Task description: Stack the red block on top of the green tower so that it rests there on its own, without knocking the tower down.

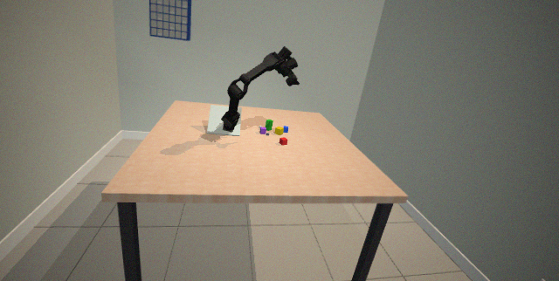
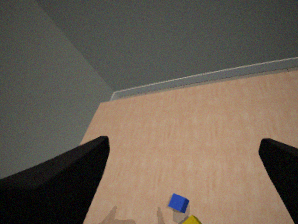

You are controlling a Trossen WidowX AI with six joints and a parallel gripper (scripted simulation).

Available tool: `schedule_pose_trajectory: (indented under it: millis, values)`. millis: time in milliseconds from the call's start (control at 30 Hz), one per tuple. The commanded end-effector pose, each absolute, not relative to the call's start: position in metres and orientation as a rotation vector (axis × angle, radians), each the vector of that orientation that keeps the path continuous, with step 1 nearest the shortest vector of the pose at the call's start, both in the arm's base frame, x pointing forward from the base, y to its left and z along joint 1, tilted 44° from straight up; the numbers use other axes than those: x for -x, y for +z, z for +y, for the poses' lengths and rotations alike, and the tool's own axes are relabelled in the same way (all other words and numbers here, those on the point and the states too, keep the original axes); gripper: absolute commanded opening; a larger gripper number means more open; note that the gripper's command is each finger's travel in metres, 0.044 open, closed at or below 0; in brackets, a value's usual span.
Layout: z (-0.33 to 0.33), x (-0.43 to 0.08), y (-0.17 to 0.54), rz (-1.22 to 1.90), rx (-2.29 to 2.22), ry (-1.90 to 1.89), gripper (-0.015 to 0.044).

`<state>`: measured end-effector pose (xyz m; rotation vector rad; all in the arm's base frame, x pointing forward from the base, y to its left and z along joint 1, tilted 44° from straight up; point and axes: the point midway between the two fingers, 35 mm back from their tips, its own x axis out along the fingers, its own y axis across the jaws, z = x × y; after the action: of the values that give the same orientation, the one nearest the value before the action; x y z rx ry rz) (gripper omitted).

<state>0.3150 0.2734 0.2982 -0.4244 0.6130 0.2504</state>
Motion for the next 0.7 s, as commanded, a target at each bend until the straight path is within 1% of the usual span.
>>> schedule_pose_trajectory:
  millis: [0, 267, 533, 667]
  values:
    - [0.239, -0.333, 0.264, 0.731, 0.550, 0.150, 0.0440]
    - [0.146, -0.354, 0.198, 1.060, 0.801, -0.048, 0.0440]
    - [0.052, -0.345, 0.153, 1.447, 0.998, -0.174, 0.0440]
    - [0.036, -0.340, 0.146, 1.525, 1.028, -0.187, 0.0440]
